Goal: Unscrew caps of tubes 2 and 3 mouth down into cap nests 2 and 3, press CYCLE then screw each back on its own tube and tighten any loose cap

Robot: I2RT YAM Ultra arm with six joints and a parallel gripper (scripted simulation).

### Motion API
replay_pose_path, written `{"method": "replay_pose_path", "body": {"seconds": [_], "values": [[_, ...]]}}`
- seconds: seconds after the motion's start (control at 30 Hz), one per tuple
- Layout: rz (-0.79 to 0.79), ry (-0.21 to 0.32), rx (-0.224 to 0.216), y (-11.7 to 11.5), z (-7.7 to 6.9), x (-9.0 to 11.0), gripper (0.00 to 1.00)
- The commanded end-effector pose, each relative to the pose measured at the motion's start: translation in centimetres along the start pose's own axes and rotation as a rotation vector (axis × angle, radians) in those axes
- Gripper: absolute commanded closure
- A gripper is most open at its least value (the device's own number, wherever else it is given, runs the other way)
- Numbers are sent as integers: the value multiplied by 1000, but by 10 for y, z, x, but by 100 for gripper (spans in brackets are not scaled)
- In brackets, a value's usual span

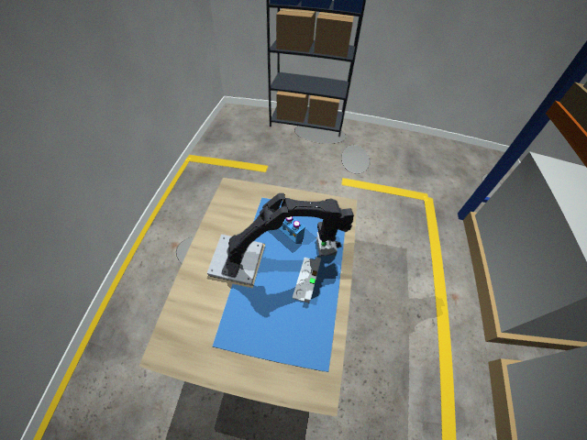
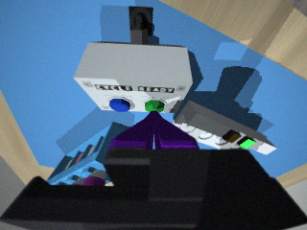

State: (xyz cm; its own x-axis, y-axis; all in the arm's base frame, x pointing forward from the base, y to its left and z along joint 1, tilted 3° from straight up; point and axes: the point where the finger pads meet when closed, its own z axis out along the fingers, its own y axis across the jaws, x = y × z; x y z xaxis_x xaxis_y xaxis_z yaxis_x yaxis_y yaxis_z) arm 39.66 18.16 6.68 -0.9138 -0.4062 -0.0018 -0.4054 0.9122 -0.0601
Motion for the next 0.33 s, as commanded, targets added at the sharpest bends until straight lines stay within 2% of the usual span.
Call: {"method": "replay_pose_path", "body": {"seconds": [0.0, 0.3], "values": [[0, -23, -1, 0, -5, -4, 100], [0, -23, -1, 0, 0, -4, 100]]}}
